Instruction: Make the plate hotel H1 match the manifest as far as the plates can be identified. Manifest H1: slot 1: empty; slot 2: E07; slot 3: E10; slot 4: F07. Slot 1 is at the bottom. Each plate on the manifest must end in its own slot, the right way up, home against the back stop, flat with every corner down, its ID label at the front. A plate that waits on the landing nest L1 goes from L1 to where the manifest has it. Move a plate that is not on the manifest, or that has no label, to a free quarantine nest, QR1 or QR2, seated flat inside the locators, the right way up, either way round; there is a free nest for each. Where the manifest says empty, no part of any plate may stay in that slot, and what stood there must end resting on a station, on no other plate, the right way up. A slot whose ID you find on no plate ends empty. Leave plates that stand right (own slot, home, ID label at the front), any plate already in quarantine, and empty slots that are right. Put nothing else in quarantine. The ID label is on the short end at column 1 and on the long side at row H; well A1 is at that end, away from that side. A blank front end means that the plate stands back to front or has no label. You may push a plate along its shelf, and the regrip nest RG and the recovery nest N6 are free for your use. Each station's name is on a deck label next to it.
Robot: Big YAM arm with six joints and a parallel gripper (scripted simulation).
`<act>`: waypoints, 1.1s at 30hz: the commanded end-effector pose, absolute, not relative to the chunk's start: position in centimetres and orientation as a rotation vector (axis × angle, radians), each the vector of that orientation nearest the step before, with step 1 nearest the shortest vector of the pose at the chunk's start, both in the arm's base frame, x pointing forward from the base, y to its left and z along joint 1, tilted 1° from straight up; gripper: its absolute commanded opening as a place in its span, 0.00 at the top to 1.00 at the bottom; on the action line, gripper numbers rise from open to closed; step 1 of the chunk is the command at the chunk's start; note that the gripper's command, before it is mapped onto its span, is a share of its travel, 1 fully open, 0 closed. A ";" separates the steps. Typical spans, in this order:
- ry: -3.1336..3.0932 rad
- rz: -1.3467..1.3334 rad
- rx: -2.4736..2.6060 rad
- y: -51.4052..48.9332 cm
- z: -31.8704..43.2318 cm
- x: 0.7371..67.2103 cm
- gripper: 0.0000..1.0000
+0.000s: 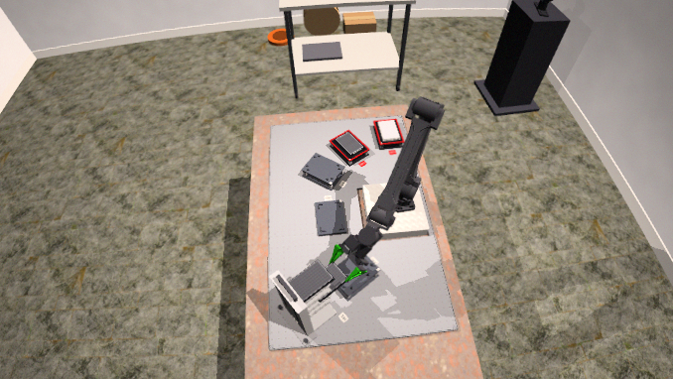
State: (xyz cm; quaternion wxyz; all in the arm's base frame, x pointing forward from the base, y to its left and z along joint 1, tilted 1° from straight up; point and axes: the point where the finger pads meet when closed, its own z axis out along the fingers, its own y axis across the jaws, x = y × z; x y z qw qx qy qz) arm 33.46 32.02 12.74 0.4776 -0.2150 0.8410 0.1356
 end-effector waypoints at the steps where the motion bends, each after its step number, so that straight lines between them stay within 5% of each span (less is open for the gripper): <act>1: 2.004 0.361 -0.498 33.3 15.2 34.8 0.14; 33: 1.980 0.365 -0.487 34.6 15.2 37.3 0.14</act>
